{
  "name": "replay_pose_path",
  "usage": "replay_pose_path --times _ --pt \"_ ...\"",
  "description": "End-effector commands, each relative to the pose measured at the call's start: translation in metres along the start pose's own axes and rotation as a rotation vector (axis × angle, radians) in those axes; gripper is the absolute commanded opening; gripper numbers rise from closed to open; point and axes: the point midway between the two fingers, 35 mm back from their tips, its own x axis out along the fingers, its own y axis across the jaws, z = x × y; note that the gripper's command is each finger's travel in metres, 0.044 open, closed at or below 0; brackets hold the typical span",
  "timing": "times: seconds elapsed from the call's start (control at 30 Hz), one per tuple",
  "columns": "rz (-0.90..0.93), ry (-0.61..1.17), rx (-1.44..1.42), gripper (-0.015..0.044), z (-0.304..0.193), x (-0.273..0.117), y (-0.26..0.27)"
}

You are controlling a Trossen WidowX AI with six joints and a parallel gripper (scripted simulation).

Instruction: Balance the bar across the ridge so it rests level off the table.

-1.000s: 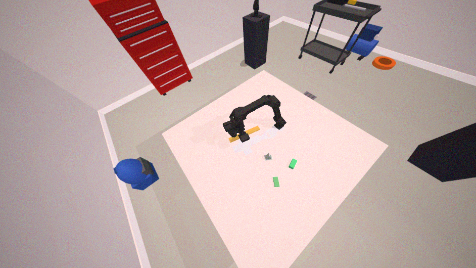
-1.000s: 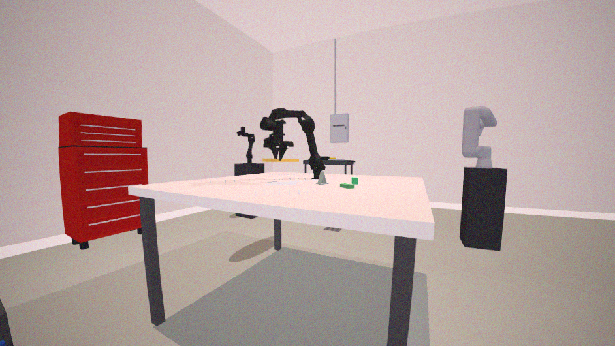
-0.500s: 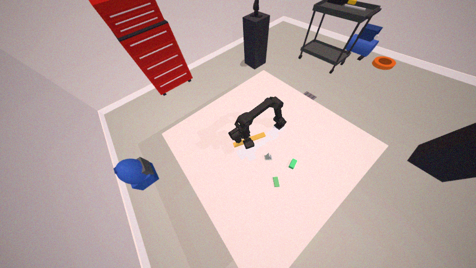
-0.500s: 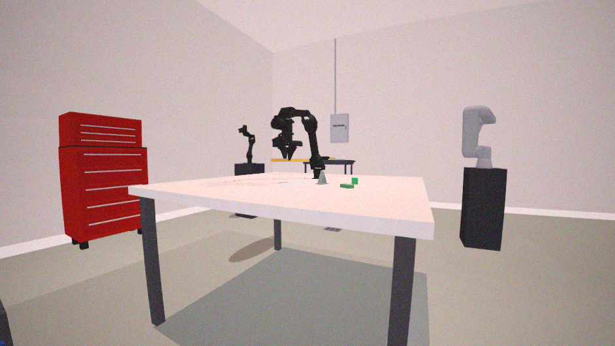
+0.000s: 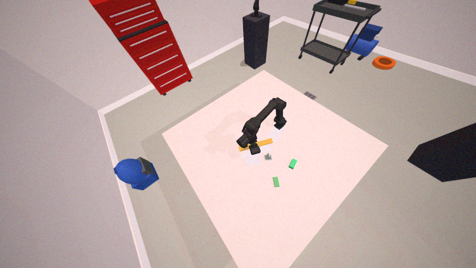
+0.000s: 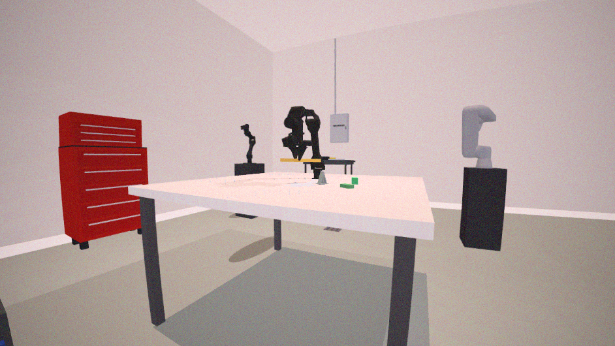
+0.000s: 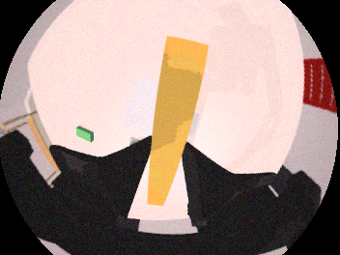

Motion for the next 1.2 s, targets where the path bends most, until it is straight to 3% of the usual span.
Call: replay_pose_path --times 0.0,0.8,1.17 --pt "0.007 -0.003 0.03 0.0 -0.011 -0.002 0.013" --pt "0.012 0.003 0.183 0.0 -0.079 -0.003 0.07" --pt "0.012 0.003 0.187 0.0 -0.081 0.007 0.072"
